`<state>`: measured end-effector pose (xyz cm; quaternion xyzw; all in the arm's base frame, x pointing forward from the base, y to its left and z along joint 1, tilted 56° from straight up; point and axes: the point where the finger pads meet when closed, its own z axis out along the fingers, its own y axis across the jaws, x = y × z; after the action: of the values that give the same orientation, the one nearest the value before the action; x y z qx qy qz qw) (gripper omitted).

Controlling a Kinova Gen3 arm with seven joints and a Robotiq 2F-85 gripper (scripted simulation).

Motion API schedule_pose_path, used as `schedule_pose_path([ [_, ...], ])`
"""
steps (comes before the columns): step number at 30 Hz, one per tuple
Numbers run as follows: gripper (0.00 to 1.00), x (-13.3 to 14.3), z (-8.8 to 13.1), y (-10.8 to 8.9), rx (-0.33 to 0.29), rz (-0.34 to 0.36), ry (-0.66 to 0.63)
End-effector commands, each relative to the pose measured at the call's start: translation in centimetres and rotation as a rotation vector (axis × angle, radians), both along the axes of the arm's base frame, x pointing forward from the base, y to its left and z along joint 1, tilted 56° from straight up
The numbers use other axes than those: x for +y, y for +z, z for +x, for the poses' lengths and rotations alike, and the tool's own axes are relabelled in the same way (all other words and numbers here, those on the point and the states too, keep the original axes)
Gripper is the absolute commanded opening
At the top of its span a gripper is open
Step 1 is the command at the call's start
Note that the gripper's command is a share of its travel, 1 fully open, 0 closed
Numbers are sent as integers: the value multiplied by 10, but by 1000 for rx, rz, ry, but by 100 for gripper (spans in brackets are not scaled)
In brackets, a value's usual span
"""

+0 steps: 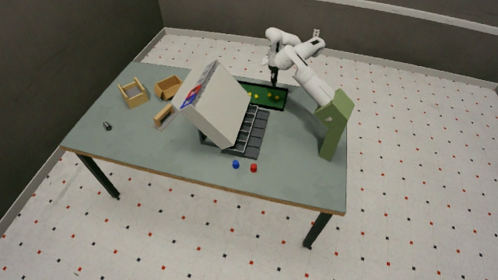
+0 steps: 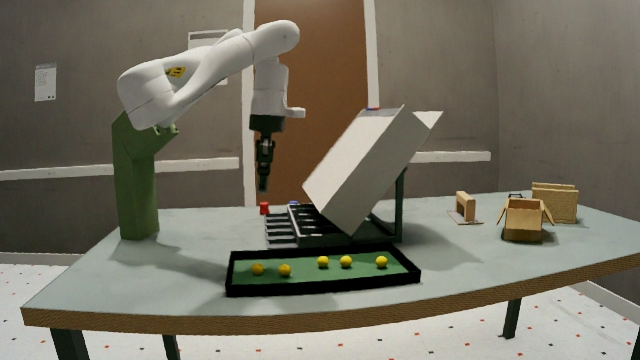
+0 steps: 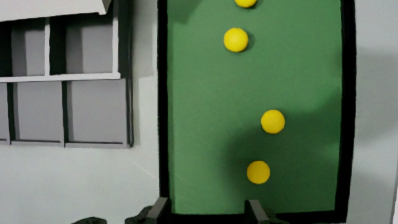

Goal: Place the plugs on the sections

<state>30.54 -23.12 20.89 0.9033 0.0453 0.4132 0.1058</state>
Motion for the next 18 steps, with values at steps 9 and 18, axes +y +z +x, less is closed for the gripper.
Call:
schedule_pose_path([
  [9, 50, -59, 9, -20, -93, -8, 35],
  [18, 50, -68, 66, -58, -92, -8, 35],
])
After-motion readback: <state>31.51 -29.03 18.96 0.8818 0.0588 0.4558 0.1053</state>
